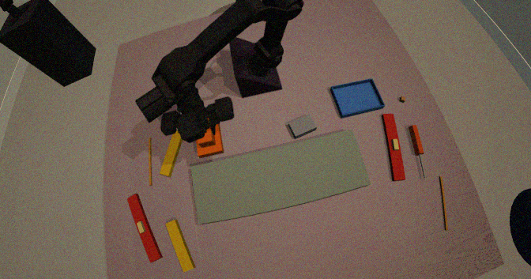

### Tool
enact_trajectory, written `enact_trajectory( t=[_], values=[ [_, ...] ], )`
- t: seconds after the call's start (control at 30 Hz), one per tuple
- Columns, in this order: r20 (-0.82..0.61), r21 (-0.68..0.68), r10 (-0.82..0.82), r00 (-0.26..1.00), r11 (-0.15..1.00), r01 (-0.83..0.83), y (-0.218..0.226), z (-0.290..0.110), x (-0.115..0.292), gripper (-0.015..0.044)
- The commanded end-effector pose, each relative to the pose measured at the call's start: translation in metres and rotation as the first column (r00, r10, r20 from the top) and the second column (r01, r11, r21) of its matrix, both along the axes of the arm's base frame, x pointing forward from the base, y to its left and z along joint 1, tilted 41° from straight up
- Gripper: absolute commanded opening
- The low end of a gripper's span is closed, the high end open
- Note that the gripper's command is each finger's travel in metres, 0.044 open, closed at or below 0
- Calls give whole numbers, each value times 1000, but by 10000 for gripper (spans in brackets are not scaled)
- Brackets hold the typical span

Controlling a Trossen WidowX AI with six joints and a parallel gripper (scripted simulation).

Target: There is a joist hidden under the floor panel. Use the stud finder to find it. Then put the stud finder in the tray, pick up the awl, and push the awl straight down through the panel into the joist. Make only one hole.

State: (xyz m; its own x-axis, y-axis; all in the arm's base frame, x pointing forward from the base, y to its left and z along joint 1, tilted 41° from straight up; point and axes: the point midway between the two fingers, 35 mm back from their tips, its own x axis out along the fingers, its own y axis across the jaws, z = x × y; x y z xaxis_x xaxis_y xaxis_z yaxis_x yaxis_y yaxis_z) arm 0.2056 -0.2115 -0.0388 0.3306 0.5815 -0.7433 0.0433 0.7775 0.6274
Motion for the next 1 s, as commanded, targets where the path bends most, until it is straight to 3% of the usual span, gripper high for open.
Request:
enact_trajectory(
  t=[0.0, 0.97],
  values=[
    [1, 3, -7, 1000, 1000, 7, -9, -1, 15, 0],
    [9, 6, -9, 1000, 1000, 9, -41, -9, 128, 0]
  ],
)
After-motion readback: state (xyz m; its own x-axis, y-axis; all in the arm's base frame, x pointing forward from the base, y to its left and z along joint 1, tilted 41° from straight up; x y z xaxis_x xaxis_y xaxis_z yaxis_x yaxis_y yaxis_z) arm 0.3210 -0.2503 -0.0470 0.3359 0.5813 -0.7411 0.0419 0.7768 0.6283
